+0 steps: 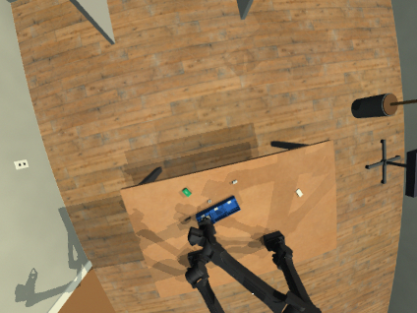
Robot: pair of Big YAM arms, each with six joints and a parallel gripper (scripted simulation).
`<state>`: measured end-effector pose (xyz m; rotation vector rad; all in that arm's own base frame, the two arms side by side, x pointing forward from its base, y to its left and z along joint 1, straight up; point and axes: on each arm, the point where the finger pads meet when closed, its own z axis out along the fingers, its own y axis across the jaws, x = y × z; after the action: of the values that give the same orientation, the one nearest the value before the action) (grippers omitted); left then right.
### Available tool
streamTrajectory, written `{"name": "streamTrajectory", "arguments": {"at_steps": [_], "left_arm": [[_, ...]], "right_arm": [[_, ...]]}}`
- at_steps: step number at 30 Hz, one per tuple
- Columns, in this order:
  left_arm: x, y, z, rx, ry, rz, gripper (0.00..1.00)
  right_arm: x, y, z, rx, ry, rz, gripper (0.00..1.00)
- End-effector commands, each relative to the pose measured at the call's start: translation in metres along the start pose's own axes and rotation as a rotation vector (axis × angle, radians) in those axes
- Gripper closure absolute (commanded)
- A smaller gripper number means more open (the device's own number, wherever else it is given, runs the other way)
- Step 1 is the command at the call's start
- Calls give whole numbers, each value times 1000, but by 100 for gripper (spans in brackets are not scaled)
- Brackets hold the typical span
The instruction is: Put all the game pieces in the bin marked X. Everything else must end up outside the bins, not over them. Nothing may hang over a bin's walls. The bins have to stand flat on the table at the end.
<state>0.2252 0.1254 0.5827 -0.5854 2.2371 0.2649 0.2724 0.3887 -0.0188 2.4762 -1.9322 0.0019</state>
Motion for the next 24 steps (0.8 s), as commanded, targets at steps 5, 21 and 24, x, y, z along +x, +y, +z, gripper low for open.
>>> {"name": "streamTrajectory", "arguments": {"at_steps": [5,21,24], "left_arm": [[-6,3,-24,-7,-43,-8,0],[-6,3,-24,-7,-43,-8,0],[-6,3,-24,-7,-43,-8,0]], "right_arm": [[-11,-24,-33,48,-44,-1,69],[-11,-23,-53,49,-45,-1,69],[-10,-23,-61,50,-45,-1,69]]}}
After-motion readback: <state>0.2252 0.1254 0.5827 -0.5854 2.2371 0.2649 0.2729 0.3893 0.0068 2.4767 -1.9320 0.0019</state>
